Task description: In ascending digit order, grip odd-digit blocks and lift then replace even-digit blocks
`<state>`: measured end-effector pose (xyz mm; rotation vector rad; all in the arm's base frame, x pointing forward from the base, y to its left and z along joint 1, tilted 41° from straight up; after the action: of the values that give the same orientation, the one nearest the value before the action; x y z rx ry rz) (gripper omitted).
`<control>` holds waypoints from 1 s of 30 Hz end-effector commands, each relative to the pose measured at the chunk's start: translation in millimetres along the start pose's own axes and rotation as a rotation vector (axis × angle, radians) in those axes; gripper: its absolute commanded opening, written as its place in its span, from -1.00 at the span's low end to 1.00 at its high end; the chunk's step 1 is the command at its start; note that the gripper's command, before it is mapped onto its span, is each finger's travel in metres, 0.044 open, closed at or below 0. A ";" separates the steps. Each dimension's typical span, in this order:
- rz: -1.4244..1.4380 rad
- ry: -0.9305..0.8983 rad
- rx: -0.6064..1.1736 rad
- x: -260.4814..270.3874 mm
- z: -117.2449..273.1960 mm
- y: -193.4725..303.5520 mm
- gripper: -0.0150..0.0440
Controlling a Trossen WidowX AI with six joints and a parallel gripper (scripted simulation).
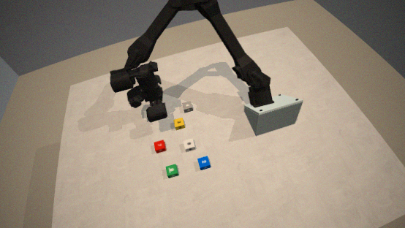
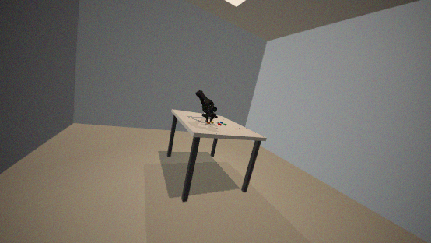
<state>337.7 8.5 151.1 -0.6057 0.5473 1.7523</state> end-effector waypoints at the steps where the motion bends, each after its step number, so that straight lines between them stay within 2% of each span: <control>1: 0.004 0.003 -0.001 0.0 0.0 -0.2 -0.08; 18: 0.004 0.003 -0.001 0.0 0.3 -0.2 -0.08; 30: 0.004 0.002 -0.001 0.1 15.0 -0.3 -0.08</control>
<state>336.0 16.2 159.9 -0.6011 0.5527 1.7592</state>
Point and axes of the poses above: the point midway between the two fingers, 35 mm back from their tips, its own z axis back along the fingers, its own x axis across the jaws, y = z × x, the point moved 10 cm from there along z, back along the fingers, and after that the axes turned 7 degrees about z, right-handed, at the moved point
